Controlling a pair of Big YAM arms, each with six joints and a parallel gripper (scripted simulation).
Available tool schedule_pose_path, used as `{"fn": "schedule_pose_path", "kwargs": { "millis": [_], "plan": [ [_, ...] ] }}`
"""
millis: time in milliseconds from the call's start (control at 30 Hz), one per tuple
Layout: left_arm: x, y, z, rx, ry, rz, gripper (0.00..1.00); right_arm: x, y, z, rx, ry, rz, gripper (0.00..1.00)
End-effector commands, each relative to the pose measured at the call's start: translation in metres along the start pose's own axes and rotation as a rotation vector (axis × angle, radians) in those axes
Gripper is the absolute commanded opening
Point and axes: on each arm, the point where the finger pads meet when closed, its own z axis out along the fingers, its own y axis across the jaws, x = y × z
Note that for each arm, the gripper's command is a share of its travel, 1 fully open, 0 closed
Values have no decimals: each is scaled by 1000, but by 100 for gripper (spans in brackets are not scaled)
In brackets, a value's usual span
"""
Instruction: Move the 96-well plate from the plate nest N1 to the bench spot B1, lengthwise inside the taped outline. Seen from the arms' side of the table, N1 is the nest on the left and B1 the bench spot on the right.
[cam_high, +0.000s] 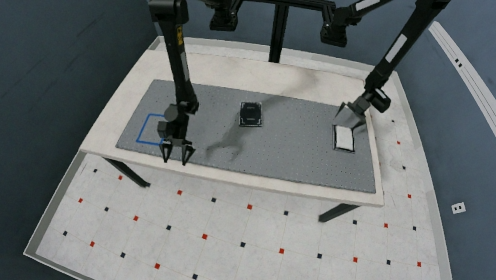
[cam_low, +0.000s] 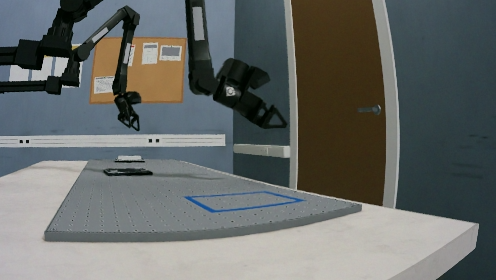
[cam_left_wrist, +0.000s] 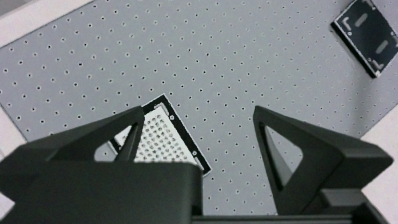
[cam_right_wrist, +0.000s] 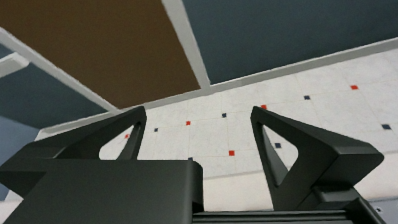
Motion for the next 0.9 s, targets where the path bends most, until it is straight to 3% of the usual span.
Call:
{"fn": "schedule_pose_path", "kwargs": {
  "millis": [0,233,300,533,700,767,867],
  "plan": [
    [38,24,6,-124,-6,-85,100,20,98,2,-190,34,-156,100],
    [59,46,9,-210,-6,-111,100,50,187,-13,-394,65,-273,100],
    [70,52,10,-242,-2,-127,100,70,232,-29,-503,84,-334,100],
    [90,56,12,-288,17,-160,100,111,321,-72,-744,107,-440,100],
    [77,62,15,-292,69,-191,100,142,385,-116,-936,109,-525,100],
    [77,62,15,-292,69,-191,100,142,385,-116,-936,109,-525,100],
    [74,66,16,-301,117,-230,100,172,437,-164,-1116,97,-608,100]
  ]
}}
